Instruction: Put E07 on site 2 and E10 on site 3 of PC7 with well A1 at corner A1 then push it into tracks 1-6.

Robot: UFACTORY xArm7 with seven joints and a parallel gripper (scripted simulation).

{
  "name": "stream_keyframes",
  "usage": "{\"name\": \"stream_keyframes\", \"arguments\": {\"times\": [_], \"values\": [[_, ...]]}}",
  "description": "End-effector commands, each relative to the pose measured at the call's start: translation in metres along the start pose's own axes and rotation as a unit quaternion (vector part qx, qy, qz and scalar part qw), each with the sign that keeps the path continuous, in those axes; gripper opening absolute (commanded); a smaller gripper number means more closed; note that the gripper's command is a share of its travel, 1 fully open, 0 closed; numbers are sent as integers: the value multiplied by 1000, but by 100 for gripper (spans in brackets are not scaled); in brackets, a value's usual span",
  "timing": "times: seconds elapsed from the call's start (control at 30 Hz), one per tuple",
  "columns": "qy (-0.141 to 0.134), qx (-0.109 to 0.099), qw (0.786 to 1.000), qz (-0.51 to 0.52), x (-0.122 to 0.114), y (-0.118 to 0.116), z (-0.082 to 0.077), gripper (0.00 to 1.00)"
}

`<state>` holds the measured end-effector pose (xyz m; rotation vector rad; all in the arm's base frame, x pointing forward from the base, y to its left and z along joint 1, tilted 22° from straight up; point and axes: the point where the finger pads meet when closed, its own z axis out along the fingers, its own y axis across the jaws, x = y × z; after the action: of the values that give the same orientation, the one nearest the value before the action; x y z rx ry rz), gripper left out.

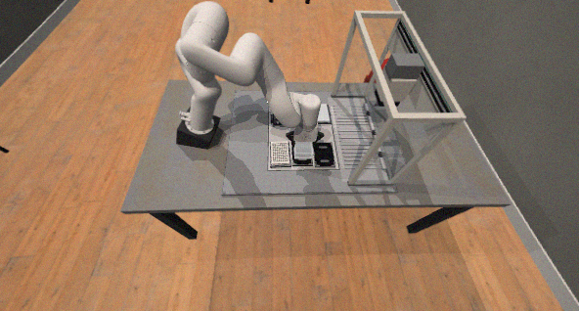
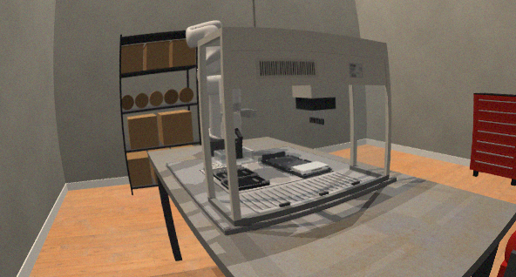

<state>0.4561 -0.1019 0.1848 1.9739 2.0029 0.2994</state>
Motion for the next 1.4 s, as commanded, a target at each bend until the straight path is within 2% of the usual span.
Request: {"name": "stream_keyframes", "arguments": {"times": [0.0,1.37], "values": [[0,-2,1000,0,0,1,-6,0],[0,-2,1000,0,0,1,-67,0]]}}
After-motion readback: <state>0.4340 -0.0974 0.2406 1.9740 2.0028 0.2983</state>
